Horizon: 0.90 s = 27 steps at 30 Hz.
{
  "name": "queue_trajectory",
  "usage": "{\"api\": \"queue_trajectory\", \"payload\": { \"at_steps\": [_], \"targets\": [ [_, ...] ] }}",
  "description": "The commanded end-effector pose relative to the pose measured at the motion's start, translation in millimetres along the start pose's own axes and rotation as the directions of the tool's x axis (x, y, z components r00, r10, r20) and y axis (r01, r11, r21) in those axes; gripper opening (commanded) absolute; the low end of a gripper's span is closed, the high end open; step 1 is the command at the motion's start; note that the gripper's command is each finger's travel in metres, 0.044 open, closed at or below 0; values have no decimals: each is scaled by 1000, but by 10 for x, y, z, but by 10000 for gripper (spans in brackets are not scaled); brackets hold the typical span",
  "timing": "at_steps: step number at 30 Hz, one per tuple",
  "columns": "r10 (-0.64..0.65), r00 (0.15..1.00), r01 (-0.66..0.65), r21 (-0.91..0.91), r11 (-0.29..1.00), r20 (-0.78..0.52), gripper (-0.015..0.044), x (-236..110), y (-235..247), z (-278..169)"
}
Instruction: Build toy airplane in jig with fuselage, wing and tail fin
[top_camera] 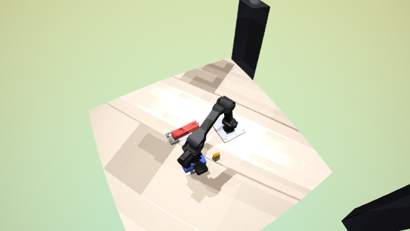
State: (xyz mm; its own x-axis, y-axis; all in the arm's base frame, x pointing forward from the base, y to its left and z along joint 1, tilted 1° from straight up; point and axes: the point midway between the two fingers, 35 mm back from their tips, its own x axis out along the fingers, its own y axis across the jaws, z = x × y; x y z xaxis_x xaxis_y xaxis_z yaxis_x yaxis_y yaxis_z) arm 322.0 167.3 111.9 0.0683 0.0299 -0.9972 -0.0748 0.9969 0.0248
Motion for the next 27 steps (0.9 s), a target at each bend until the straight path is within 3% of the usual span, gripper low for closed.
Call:
{"api": "queue_trajectory", "payload": {
  "at_steps": [1, 17, 27],
  "targets": [
    [5, 1000, -5, -10, 1000, -3, 0, -161, 9, 4],
    [3, 999, -5, -31, 1000, -39, 0, -660, -15, -79],
    [2, 999, 1, 62, 998, -38, 0, -653, -183, -42]
  ]
}}
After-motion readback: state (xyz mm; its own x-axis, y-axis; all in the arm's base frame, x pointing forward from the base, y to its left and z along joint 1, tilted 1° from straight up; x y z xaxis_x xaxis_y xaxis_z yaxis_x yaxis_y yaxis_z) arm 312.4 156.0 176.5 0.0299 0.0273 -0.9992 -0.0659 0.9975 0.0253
